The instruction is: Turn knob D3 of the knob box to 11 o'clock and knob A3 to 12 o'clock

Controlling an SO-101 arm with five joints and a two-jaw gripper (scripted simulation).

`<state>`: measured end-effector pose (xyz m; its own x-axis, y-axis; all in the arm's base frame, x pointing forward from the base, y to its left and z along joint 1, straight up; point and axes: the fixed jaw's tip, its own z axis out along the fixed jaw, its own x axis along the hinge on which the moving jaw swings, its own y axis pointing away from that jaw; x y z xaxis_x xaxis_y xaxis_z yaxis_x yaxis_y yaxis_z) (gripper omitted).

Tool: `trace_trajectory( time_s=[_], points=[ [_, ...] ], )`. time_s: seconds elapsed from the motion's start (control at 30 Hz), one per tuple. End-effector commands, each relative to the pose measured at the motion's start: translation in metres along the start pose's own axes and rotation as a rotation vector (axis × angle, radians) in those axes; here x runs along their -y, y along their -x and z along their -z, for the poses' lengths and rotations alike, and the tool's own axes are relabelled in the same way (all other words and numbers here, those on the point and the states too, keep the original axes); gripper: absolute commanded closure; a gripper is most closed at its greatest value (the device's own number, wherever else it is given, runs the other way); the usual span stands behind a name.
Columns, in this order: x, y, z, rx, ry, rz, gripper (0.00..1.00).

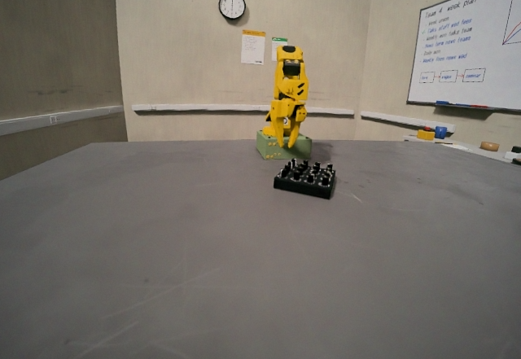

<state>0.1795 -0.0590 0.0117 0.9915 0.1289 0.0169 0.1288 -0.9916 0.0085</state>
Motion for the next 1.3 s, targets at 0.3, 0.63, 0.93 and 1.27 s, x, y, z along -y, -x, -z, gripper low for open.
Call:
trace_trajectory(
  time_s=[0.3, 0.63, 0.93, 1.27],
  points=[
    [-0.011, -0.032, -0.001, 0.014, -0.008, 0.019, 0.9],
    [-0.014, -0.04, -0.003, 0.014, -0.008, 0.019, 0.9],
    [-0.014, -0.04, -0.003, 0.014, -0.008, 0.019, 0.9],
    [-0.014, -0.04, -0.003, 0.014, -0.008, 0.019, 0.9]
  ],
)
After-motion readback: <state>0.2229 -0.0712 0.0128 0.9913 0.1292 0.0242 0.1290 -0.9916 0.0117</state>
